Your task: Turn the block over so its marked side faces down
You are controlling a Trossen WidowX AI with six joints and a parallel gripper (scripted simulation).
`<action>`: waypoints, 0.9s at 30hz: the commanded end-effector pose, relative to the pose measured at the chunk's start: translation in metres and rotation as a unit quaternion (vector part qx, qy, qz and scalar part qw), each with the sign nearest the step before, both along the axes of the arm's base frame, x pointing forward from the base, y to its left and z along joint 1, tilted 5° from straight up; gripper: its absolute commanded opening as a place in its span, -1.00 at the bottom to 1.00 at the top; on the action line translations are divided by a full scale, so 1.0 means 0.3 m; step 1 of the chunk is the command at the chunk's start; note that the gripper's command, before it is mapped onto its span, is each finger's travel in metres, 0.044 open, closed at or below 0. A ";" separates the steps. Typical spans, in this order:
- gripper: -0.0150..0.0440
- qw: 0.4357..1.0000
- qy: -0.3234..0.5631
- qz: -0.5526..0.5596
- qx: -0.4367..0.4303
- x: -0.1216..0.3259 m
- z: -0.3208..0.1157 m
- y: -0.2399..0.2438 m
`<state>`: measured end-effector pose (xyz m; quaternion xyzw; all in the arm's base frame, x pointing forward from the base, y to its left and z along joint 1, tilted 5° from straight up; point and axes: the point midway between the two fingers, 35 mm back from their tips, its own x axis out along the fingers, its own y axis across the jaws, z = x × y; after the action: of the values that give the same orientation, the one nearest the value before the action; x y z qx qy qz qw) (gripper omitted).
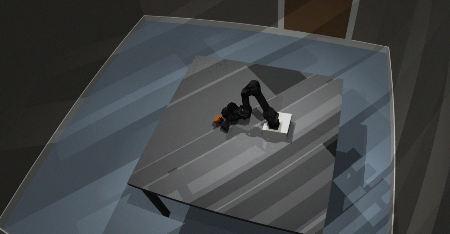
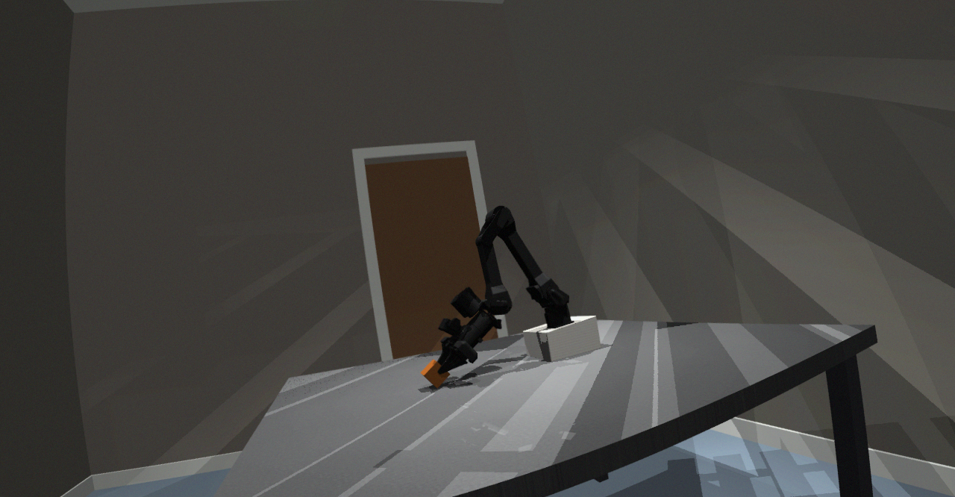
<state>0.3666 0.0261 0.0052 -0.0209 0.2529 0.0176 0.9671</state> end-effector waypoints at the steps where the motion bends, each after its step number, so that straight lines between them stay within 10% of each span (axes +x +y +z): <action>1: -0.49 1.000 -0.015 0.001 -0.001 -0.033 -0.022 -0.006; 24: -0.49 0.998 -0.061 0.002 0.002 -0.057 -0.001 -0.008; 27: -0.22 0.998 -0.061 0.002 0.002 -0.057 -0.001 -0.008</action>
<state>0.3496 0.0232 0.0043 -0.0187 0.1949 0.0166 0.9805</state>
